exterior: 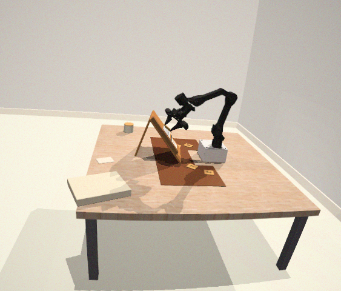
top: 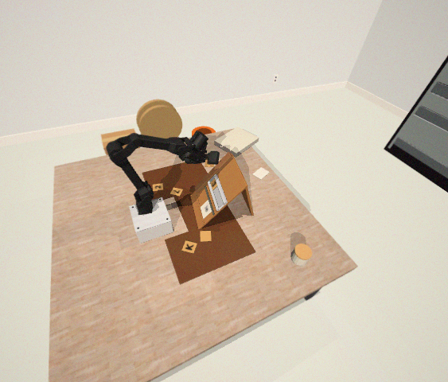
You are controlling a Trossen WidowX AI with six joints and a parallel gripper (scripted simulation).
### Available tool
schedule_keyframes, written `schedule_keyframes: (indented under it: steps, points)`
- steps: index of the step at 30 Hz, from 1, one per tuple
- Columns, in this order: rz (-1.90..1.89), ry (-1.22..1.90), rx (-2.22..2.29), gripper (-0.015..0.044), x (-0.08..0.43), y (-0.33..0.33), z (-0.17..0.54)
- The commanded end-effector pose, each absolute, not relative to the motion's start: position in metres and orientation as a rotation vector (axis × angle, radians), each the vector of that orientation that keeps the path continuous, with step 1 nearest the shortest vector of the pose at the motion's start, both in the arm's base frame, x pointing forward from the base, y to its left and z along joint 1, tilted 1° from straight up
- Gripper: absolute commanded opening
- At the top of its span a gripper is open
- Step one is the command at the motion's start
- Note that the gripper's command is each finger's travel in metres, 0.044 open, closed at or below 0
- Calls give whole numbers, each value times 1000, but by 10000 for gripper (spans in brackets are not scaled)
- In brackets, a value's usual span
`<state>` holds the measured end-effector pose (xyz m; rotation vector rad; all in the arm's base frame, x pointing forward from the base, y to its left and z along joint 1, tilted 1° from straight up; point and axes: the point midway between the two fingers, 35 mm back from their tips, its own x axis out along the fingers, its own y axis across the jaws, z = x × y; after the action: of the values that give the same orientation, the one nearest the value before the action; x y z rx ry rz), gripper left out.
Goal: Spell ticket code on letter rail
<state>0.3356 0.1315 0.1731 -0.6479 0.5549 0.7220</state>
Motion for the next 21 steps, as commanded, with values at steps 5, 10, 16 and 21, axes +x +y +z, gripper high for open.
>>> schedule_keyframes:
  steps: [5,10,16,21]
  points:
    - [636,559,-598,0,349,92,178]
    - [574,581,-547,0,356,65,175]
    - [495,599,-492,0,364,31,172]
    - [428,610,-446,0,368,3,170]
